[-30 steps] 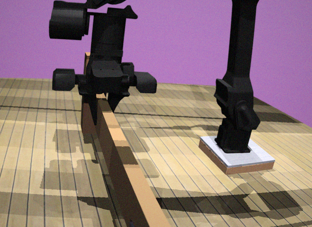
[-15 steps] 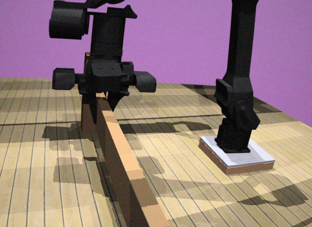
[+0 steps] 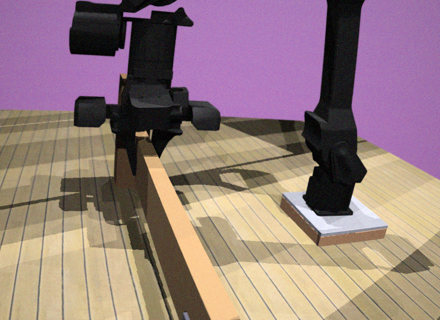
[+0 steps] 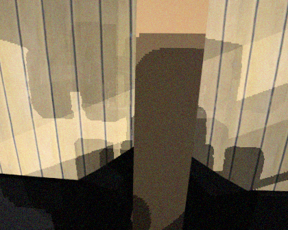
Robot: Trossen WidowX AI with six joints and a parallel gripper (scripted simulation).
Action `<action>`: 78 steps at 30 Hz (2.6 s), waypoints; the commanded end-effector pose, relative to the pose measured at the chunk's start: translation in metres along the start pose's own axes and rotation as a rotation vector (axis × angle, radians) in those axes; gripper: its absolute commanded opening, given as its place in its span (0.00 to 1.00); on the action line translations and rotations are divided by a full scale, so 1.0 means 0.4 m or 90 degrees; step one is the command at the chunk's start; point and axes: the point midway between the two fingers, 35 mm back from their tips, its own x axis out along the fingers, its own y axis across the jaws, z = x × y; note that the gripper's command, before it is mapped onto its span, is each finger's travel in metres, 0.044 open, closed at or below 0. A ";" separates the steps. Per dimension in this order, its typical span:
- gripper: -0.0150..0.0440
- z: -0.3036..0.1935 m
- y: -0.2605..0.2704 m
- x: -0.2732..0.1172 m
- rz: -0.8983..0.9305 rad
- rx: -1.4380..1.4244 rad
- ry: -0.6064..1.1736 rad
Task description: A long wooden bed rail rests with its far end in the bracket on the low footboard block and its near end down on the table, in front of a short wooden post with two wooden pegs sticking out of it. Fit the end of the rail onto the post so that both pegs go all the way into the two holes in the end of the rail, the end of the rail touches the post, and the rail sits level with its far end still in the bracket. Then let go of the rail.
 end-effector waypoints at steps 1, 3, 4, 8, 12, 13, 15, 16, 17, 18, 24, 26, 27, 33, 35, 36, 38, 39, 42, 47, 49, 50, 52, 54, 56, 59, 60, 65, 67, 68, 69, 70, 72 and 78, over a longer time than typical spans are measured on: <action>0.25 0.000 -0.001 0.000 -0.001 -0.001 0.004; 0.25 0.002 -0.001 0.000 -0.001 -0.001 0.004; 0.25 0.002 -0.001 0.000 -0.001 -0.001 0.004; 0.25 0.006 -0.001 0.000 -0.001 -0.001 0.004; 0.25 0.008 0.000 -0.001 -0.001 -0.001 0.004; 0.25 0.008 0.000 -0.002 -0.001 -0.001 0.004; 0.25 0.008 0.000 -0.002 -0.001 -0.001 0.004; 0.25 0.008 0.000 -0.003 -0.001 -0.001 0.004; 0.25 0.008 0.000 -0.003 -0.001 -0.001 0.004; 0.25 0.008 0.000 -0.003 -0.001 -0.001 0.004; 0.25 0.008 0.000 -0.004 -0.001 -0.001 0.004; 0.25 0.008 0.001 -0.004 -0.001 -0.001 0.004; 0.25 0.008 0.001 -0.003 -0.001 -0.001 0.004; 0.25 0.008 0.001 -0.002 -0.001 -0.001 0.004; 0.25 0.008 0.001 -0.002 -0.001 -0.001 0.004; 0.25 0.008 0.001 -0.002 -0.001 -0.001 0.004; 0.25 0.007 0.001 -0.002 -0.001 -0.001 0.004; 0.25 0.006 0.001 -0.002 -0.001 -0.001 0.004; 0.25 0.004 0.001 -0.001 -0.001 -0.001 0.004; 0.25 0.000 0.001 -0.001 -0.001 -0.001 0.004; 0.25 -0.002 0.001 -0.001 -0.001 -0.001 0.004; 0.25 -0.003 0.001 -0.001 -0.001 -0.001 0.004; 0.25 -0.004 0.001 -0.001 -0.001 -0.001 0.004; 0.25 -0.006 0.001 -0.001 -0.001 -0.001 0.004; 0.25 -0.007 0.001 -0.002 -0.001 -0.001 0.004; 0.25 -0.008 0.000 -0.003 -0.001 -0.001 0.004; 0.25 -0.009 0.000 -0.003 -0.001 -0.001 0.004; 0.25 -0.007 0.000 -0.004 -0.001 -0.001 0.004; 0.25 -0.006 0.000 -0.004 -0.001 -0.001 0.004; 0.25 -0.005 0.000 -0.004 -0.001 -0.001 0.004; 0.25 -0.004 0.000 -0.004 -0.001 -0.001 0.004; 0.25 -0.004 0.000 -0.004 -0.001 -0.001 0.004; 0.25 -0.002 0.000 -0.005 -0.001 -0.001 0.004; 0.25 0.003 -0.001 -0.006 -0.001 -0.001 0.004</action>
